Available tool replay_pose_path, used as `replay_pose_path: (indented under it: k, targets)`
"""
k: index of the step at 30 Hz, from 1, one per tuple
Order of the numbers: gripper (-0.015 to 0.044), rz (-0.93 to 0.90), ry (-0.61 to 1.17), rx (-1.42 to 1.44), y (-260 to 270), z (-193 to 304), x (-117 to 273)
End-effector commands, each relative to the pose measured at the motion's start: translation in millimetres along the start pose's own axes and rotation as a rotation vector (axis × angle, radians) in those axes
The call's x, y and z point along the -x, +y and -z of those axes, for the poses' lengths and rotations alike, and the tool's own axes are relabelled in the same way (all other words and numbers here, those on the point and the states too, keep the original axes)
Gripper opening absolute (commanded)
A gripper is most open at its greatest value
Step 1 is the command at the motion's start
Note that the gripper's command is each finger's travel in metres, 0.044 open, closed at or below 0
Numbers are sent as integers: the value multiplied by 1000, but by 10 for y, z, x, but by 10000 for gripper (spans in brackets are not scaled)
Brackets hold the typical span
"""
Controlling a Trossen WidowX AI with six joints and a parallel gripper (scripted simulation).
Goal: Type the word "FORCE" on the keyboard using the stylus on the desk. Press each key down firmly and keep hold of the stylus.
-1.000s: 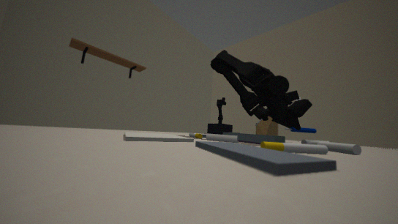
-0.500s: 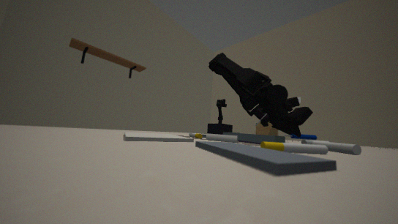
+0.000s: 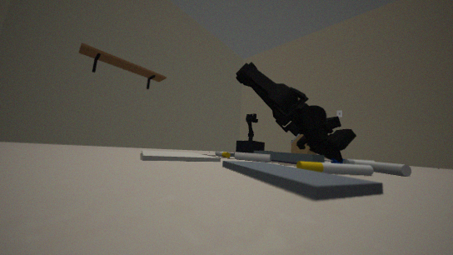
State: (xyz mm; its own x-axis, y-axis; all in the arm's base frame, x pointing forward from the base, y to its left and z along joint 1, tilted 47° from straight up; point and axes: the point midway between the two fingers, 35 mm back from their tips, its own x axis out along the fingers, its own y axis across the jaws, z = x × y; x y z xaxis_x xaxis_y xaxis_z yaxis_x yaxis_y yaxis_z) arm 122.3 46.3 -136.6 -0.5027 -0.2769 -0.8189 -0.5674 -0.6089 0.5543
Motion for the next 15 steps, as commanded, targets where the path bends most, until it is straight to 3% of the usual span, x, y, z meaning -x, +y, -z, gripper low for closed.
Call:
replay_pose_path:
  k: [1,6,15]
  targets:
    - [26,0,0,0,0,0,0]
    - [150,0,0,0,0,0,0]
    - [150,2,1,1,-13,-81,94]
